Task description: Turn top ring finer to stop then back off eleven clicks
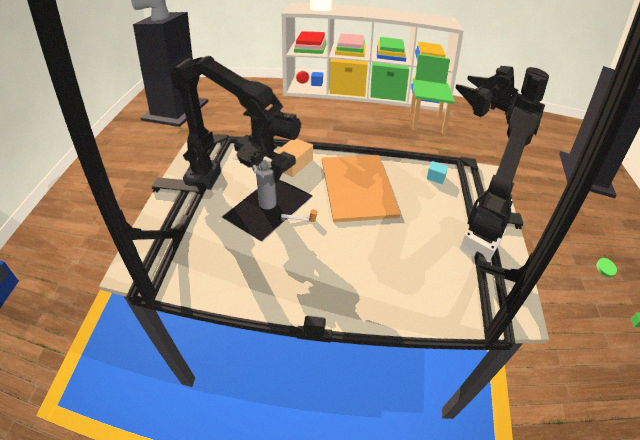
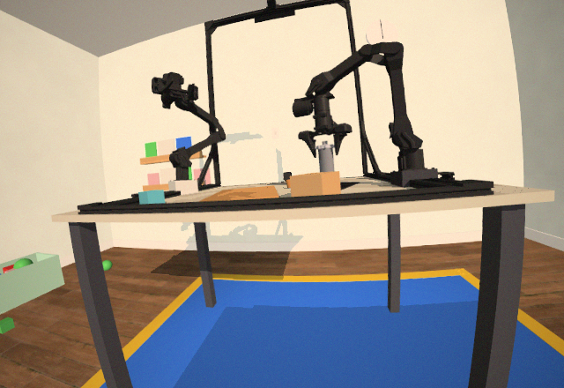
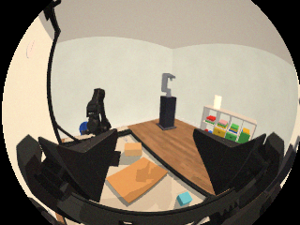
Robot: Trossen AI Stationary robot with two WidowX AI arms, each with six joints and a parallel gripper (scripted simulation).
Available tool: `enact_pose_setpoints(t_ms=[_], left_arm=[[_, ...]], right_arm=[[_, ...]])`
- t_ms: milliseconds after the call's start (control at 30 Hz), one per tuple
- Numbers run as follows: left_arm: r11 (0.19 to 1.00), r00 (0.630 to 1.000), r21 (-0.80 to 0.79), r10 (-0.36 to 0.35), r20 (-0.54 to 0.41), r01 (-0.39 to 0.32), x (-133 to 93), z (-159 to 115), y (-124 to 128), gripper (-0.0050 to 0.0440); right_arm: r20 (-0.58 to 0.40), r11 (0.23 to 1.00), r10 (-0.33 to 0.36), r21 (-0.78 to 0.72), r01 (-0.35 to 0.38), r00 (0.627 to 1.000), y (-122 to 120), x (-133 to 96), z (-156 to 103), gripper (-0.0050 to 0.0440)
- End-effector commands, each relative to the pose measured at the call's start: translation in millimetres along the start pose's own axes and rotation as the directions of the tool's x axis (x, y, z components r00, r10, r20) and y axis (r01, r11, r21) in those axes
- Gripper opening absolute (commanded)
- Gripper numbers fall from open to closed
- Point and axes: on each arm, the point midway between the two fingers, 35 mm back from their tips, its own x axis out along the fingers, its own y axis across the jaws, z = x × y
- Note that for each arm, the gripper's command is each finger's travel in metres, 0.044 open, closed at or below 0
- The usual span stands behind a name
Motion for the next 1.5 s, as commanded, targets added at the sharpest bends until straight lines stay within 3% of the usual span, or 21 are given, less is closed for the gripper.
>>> enact_pose_setpoints(t_ms=[0, 133, 267, 333, 400, 467, 1467], left_arm=[[0.977, 1.0, -0.215, -0.002, 0.0, 0.002, 0.2, 0.4, -0.3, 0.04], [0.9, 1.0, -0.436, -0.002, 0.0, 0.002, 0.2, 0.6, -0.3, 0.04], [0.772, 1.0, -0.635, -0.002, 0.0, 0.002, 0.3, 0.7, -0.4, 0.04], [0.772, 1.0, -0.635, -0.002, 0.0, 0.002, 0.3, 0.7, -0.4, 0.04], [0.654, 1.0, -0.756, -0.003, 0.0, 0.002, 0.3, 0.7, -0.4, 0.04], [0.614, 1.0, -0.79, -0.003, 0.0, 0.002, 0.3, 0.8, -0.4, 0.04], [0.614, 1.0, -0.79, -0.003, 0.0, 0.002, 0.3, 0.8, -0.4, 0.04]], right_arm=[[0.0, 1.0, 0.0, 0.001, 0.0, 1.0, -0.1, 0.0, 0.0, 0.04], [0.0, 1.0, 0.0, 0.001, 0.0, 1.0, -0.1, 0.0, 0.0, 0.04], [0.0, 1.0, 0.0, 0.001, 0.0, 1.0, -0.1, 0.0, 0.0, 0.04], [0.0, 1.0, 0.0, 0.001, 0.0, 1.0, -0.1, 0.0, 0.0, 0.04], [0.0, 1.0, 0.0, 0.001, 0.0, 1.0, -0.1, 0.0, 0.0, 0.04], [0.0, 1.0, 0.0, 0.001, 0.0, 1.0, -0.1, 0.0, 0.0, 0.04], [0.0, 1.0, 0.0, 0.001, 0.0, 1.0, -0.1, 0.0, 0.0, 0.04]])
